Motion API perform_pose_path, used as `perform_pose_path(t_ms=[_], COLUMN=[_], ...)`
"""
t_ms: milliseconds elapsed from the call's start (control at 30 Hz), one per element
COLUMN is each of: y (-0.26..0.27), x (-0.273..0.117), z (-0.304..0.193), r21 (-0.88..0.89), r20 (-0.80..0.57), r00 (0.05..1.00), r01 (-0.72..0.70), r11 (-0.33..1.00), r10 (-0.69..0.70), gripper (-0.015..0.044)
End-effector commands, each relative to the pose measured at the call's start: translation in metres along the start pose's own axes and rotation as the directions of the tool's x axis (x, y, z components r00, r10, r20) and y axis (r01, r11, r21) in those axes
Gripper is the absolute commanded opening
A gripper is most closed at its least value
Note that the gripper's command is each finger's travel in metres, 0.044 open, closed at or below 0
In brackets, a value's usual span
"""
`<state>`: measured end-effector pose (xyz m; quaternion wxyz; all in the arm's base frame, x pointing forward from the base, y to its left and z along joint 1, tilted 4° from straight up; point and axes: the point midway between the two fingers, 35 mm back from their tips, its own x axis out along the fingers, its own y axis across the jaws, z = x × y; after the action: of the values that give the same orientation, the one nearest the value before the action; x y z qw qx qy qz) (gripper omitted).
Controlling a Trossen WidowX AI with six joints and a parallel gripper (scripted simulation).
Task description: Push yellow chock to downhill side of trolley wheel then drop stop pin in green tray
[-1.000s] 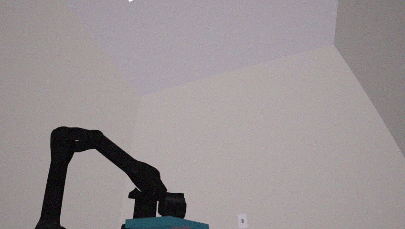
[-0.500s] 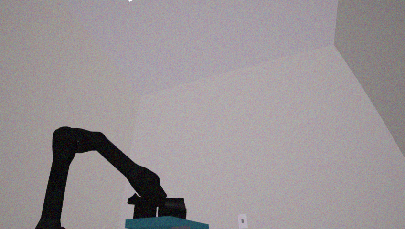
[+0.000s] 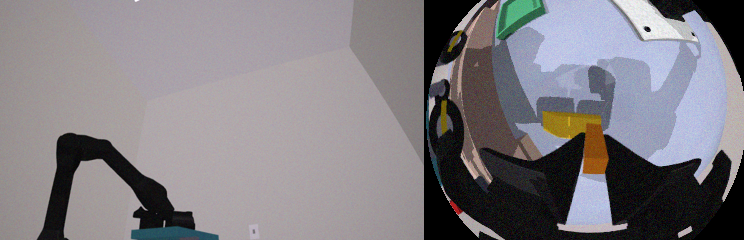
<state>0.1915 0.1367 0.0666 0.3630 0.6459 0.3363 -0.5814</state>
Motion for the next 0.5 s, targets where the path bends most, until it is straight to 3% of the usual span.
perform_pose_path(t_ms=[0, 167, 467], y=[0.0, 0.0, -0.002], x=[-0.001, -0.001, -0.031], z=[0.0, 0.0, 0.003], r21=[0.0, 0.0, -0.005], r20=[-0.001, -0.001, 0.006], r00=[1.0, 1.0, 1.0], r01=[-0.001, -0.001, -0.002], r11=[1.0, 1.0, 1.0], r10=[0.001, 0.001, 0.002], gripper=[0.0032, 0.0, 0.0])
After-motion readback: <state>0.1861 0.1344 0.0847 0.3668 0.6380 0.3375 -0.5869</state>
